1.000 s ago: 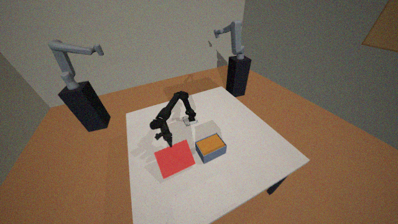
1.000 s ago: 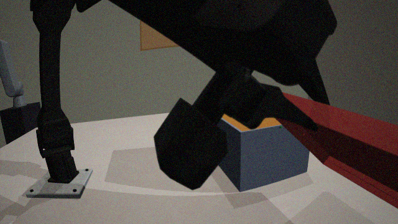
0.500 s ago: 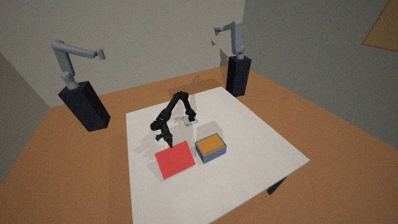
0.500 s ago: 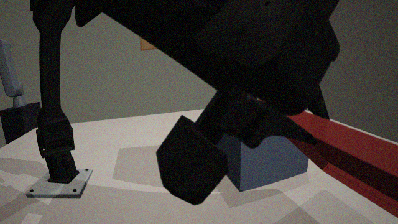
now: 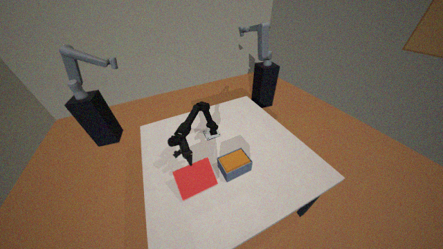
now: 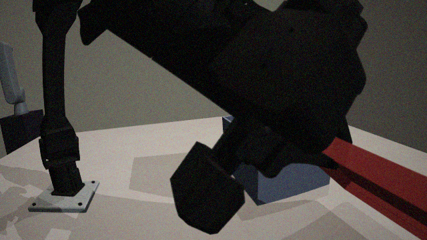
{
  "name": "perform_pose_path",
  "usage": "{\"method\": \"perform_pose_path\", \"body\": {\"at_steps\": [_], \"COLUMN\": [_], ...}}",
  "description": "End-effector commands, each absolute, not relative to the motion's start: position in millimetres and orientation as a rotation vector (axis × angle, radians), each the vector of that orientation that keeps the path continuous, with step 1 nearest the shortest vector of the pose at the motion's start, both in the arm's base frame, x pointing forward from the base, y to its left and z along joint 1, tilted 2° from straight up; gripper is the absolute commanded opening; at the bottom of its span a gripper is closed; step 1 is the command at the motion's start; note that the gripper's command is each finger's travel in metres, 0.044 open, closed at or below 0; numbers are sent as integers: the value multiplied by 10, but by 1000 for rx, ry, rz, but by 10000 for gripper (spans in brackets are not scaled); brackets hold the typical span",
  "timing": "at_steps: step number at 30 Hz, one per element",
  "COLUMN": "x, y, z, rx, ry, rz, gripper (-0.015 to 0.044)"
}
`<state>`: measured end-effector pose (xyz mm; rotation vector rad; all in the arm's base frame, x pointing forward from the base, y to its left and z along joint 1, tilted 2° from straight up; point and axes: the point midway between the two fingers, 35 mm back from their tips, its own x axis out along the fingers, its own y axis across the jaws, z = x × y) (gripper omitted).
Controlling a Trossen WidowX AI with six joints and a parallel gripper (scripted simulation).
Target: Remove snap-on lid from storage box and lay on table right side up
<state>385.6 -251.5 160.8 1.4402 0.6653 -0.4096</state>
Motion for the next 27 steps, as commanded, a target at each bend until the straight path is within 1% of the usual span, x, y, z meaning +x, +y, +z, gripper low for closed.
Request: {"method": "perform_pose_path", "body": {"at_steps": [1,27], "x": [3864,3865], "y": [-2510,-2509], "z": [1579,1370], "rx": [1440,1440], "ry": [663,663], "rz": [-401,-401], "gripper": [0,0]}}
